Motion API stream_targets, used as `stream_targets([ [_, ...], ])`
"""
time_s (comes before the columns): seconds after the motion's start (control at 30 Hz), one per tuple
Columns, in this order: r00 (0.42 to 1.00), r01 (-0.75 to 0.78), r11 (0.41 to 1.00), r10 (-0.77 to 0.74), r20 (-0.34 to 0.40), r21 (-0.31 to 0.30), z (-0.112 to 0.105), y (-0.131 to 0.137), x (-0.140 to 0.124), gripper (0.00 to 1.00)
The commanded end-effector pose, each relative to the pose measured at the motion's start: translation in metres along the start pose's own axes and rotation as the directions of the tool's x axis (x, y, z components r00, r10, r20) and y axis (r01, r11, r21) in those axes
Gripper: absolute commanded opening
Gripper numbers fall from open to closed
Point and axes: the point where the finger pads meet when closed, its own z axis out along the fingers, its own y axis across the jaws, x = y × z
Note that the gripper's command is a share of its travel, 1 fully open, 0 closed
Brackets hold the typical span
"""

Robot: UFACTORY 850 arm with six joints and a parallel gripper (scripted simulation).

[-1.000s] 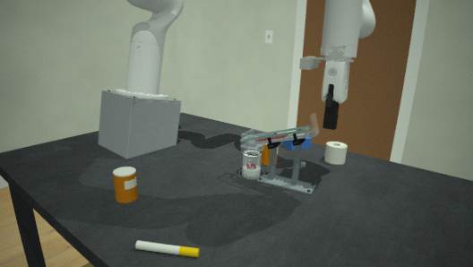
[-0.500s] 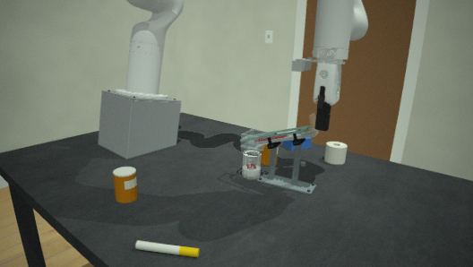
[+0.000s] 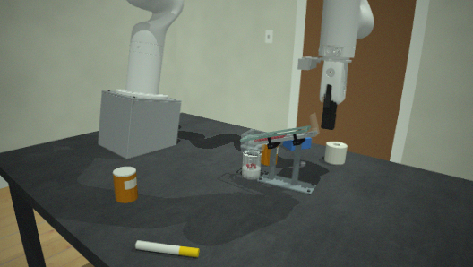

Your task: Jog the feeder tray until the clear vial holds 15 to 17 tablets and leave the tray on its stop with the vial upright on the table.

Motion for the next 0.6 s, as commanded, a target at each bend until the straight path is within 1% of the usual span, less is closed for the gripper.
stream_targets([
  [0.0,1.000,0.000,1.000,0.000,0.003,0.001,-0.002,0.000,-0.006,0.00],
  [0.33,1.000,0.000,1.000,0.000,0.003,0.001,-0.002,0.000,-0.004,0.00],
  [0.57,1.000,0.000,1.000,0.000,0.003,0.001,0.006,0.000,0.020,0.00],
])
